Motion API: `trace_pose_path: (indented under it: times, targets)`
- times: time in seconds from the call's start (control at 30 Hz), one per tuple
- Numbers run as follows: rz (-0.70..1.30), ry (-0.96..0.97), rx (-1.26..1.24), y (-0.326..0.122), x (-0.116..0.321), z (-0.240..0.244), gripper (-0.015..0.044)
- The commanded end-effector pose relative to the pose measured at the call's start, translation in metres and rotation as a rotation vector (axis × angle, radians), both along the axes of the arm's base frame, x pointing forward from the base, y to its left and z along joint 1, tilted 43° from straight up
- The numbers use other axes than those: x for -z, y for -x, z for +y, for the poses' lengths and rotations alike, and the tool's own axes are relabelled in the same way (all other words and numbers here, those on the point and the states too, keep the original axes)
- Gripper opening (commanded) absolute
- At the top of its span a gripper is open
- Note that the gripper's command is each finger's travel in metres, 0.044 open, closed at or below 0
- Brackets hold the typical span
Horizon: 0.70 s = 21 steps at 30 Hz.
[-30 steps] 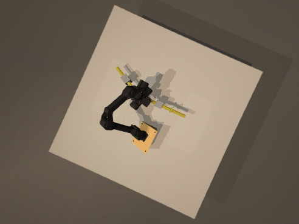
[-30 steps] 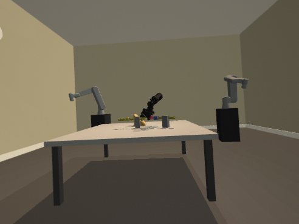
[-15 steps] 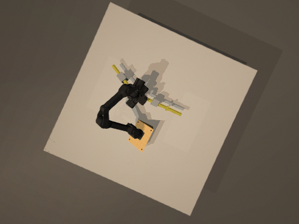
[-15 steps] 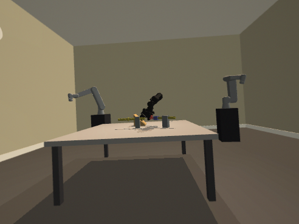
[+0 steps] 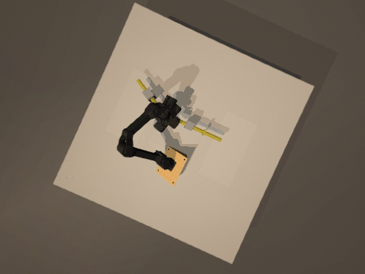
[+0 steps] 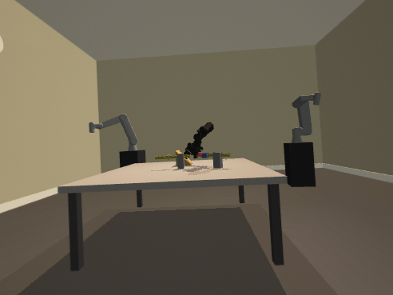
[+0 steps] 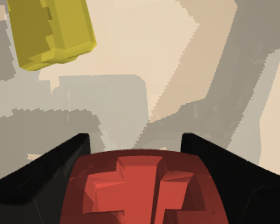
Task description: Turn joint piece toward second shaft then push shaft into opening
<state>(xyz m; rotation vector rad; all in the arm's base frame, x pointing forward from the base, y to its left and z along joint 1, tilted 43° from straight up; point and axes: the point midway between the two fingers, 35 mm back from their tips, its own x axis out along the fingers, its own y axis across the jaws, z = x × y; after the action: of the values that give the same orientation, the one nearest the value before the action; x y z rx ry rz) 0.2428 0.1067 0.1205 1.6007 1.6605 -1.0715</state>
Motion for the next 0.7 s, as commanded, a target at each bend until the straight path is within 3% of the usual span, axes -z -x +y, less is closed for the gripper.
trace_pose_path:
  times: [0.0, 0.13, 0.3, 0.5, 0.67]
  targets:
    - [0.001, -0.004, 0.003, 0.0, -0.0005, 0.0007, 0.0182]
    - [0.0, 0.0, 0.0, 0.0, 0.0, 0.0, 0.0147]
    - [0.0, 0.0, 0.0, 0.0, 0.0, 0.0, 0.0147]
    - [0.0, 0.0, 0.0, 0.0, 0.0, 0.0, 0.0]
    - [-0.002, -0.004, -0.002, -0.0001, 0.0002, 0.0001, 0.0]
